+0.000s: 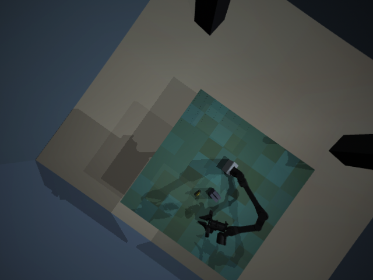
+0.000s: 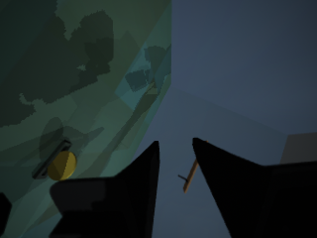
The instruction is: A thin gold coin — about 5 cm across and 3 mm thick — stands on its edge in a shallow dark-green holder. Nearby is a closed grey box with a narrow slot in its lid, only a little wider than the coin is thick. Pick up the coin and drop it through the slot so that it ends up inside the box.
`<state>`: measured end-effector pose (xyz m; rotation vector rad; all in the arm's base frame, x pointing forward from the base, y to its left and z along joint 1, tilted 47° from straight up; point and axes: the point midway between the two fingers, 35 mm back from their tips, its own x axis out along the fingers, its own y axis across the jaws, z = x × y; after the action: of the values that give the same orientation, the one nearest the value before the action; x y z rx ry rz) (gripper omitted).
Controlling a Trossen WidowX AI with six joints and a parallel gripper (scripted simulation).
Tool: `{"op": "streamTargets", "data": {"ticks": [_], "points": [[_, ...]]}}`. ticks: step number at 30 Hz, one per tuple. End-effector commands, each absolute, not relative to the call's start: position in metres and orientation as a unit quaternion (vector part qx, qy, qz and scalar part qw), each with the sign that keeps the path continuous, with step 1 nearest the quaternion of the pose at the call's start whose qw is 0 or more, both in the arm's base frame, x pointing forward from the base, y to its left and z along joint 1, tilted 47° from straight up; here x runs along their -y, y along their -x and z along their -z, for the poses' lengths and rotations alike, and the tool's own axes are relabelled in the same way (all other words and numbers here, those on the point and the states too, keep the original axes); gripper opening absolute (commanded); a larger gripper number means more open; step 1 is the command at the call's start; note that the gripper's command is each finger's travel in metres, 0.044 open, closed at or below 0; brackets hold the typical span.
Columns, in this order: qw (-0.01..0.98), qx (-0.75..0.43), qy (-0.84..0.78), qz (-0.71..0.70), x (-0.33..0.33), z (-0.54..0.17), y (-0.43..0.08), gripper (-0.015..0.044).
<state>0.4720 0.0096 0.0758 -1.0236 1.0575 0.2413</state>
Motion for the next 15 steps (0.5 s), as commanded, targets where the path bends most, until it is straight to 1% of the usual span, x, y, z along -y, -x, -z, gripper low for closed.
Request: {"op": "streamTargets", "data": {"ticks": [1, 7, 12, 15], "points": [[0.728, -0.565, 0.344, -0.181, 0.011, -0.027, -0.455, 0.0161], [0.689, -0.676, 0.041, -0.259, 0.035, 0.023, -0.410, 0.0161], [0.617, -0.699, -0.245, -0.265, 0.051, 0.031, -0.384, 0.0161], [0.605, -0.697, -0.282, -0.262, 0.054, 0.031, -0.382, 0.0161]]}}
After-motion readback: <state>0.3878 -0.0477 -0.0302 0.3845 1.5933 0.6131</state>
